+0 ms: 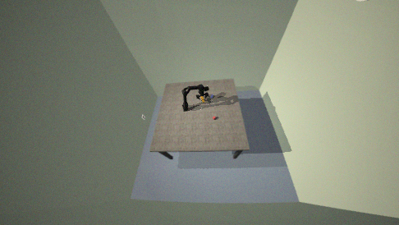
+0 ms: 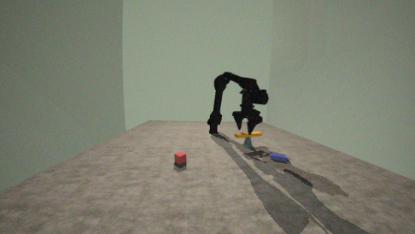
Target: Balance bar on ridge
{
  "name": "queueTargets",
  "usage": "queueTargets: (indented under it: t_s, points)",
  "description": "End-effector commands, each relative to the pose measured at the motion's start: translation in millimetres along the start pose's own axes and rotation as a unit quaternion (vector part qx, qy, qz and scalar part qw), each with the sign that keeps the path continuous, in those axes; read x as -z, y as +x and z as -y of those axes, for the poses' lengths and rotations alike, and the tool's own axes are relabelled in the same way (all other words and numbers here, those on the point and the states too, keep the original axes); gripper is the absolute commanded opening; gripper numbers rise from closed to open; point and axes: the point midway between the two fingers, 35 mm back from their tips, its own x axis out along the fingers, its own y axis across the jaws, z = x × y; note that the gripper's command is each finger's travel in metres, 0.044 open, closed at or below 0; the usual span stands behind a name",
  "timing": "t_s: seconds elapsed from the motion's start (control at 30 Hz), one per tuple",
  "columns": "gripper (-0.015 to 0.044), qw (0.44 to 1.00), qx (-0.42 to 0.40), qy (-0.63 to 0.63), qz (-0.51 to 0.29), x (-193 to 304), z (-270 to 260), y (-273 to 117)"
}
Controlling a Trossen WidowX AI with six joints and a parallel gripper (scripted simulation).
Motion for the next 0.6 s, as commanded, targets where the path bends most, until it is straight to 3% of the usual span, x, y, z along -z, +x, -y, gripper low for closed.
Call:
queueTargets:
  t_s: [0.0,0.13,0.57]
  points:
    - [0.0440,1.000,0.012,0.000,0.002,-0.9,4.8,-42.7]
    - [0.0440,1.000,0.012,0.000,0.002,-0.1,-0.6,-79.1]
    - [0.0440,1.000,0.012,0.000,0.002,0.0,-1.0,-80.8]
